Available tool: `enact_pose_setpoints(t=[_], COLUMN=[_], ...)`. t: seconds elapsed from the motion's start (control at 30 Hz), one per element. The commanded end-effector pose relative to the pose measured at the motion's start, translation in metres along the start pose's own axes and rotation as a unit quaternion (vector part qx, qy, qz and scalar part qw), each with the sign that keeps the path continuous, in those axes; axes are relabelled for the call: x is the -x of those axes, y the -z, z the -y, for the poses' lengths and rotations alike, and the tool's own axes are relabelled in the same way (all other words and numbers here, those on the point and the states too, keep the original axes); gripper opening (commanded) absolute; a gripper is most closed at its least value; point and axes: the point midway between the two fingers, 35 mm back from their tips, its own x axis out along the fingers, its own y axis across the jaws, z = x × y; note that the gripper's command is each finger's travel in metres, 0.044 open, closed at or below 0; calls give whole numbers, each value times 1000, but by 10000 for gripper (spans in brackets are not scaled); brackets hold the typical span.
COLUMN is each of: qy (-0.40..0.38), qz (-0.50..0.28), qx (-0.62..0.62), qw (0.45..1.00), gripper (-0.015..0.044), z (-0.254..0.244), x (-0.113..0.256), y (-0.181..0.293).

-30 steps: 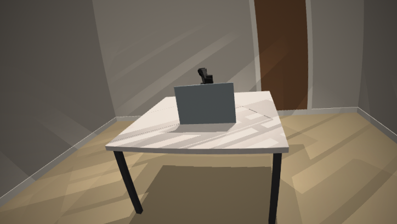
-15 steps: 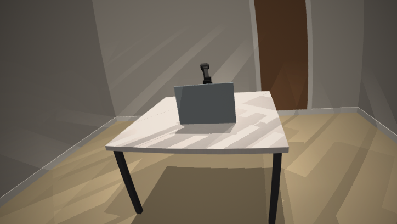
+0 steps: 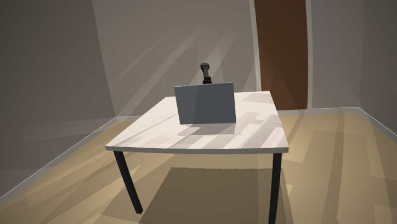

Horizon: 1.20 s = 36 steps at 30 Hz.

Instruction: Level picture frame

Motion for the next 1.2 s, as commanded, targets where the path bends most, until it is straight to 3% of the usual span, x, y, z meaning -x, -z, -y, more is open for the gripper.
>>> enact_pose_setpoints(t=[0.0,1.17], qy=[-4,-5], qz=[-2,-2], qx=[-3,-3], qw=[1000,1000], gripper=[260,260], z=[-3,-3], x=[-2,-40], y=[1,0])
